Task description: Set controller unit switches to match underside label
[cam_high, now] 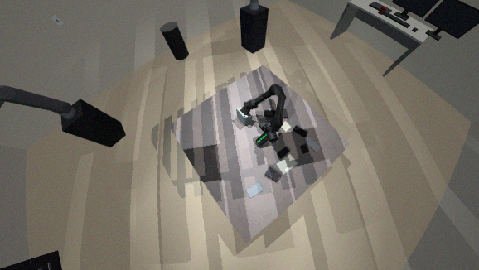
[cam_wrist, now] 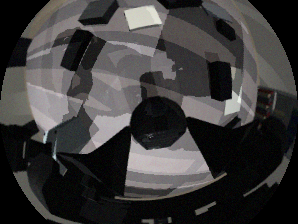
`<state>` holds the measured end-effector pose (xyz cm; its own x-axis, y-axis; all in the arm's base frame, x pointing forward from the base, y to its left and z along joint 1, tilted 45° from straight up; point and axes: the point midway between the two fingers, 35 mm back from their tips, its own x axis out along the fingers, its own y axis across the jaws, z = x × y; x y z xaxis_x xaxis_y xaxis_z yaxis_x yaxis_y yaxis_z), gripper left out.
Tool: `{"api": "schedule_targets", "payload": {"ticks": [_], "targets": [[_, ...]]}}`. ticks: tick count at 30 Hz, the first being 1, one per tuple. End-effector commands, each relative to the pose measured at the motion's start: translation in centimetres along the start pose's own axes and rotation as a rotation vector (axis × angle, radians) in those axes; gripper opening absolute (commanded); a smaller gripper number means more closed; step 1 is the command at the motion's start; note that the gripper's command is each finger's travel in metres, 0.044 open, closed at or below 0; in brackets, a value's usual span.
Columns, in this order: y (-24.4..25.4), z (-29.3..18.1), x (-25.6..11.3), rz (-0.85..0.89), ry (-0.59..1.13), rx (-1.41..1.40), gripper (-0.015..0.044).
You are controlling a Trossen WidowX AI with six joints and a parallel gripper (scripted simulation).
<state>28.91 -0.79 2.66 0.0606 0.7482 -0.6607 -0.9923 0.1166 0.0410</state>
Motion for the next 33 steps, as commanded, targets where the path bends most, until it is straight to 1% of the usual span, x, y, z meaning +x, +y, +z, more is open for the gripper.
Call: {"api": "schedule_targets", "payload": {"ticks": [1, 33], "targets": [[-0.3, -0.3, -0.5, -0.012, -0.004, -0.004, 0.0336], [-0.2, -1.9, -1.3, -0.012, -0.041, -0.004, 0.0336]]}}
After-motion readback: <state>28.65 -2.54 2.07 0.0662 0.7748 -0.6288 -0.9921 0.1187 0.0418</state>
